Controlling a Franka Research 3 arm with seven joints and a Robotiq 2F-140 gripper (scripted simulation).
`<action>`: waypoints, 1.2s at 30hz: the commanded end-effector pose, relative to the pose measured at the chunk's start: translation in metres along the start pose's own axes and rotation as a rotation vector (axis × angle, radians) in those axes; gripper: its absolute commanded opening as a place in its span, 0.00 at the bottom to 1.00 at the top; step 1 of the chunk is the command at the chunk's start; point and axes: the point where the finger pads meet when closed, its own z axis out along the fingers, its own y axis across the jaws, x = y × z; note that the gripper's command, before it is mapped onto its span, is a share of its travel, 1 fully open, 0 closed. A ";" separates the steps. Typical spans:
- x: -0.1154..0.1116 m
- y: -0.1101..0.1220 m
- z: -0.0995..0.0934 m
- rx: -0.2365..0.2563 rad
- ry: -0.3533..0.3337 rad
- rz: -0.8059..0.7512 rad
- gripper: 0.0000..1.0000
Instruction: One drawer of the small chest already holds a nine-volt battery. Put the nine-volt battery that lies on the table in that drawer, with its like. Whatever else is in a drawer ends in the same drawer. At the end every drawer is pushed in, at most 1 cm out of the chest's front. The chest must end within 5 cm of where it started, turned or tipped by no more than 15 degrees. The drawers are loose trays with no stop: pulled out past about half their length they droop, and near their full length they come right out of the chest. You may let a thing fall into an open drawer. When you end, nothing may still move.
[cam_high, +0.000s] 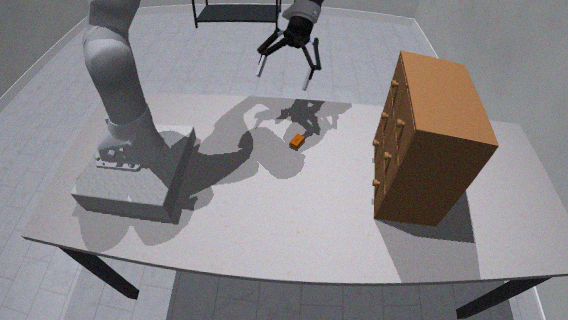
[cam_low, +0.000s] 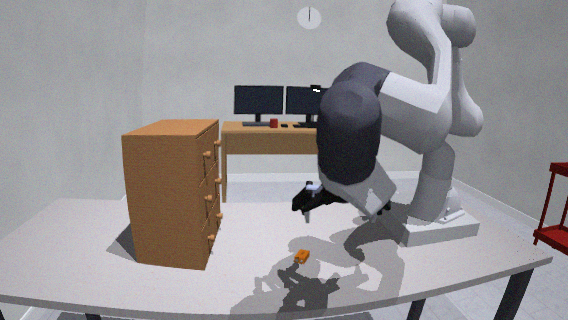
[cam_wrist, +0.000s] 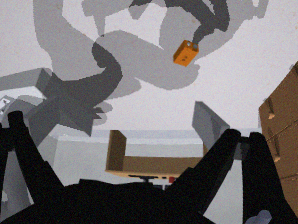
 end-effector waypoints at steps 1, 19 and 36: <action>0.000 0.000 0.000 0.000 0.000 0.000 1.00; -0.002 0.001 -0.001 0.002 0.004 0.007 1.00; -0.211 0.088 -0.018 0.258 0.432 0.744 1.00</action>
